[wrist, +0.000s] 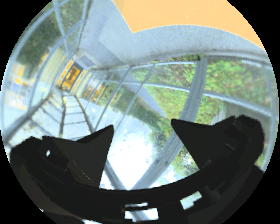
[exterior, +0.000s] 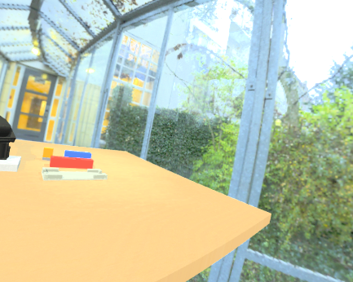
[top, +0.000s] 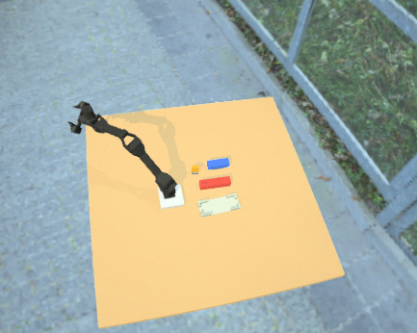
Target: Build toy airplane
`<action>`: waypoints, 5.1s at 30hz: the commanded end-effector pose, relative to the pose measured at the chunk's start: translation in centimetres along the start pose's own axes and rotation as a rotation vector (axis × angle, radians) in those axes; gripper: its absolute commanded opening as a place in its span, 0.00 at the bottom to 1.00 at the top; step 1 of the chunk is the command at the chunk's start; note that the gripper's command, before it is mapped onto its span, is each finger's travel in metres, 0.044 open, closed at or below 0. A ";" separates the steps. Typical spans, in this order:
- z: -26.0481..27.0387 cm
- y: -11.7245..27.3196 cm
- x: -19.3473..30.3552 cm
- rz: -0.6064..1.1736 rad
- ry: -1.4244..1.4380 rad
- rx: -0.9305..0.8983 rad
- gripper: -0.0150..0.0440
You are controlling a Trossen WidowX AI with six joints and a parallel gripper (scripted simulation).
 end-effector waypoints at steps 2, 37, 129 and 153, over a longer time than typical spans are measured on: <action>4.2 2.0 -5.5 -0.135 0.098 -0.019 1.00; 19.0 45.4 -37.7 -1.105 0.464 0.437 1.00; -12.9 77.4 -33.4 -0.905 0.097 1.057 0.64; -9.8 78.6 -31.1 -0.906 0.097 1.057 0.25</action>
Point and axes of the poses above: the point midway between the two fingers, 35 mm back from their tips, its own y axis back along the fingers, its own z axis across the jaws, x = y × z, the point moved 5 cm from there along y, back along the fingers, and after that the axes turned 12 degrees about y, right-handed, at the moved point
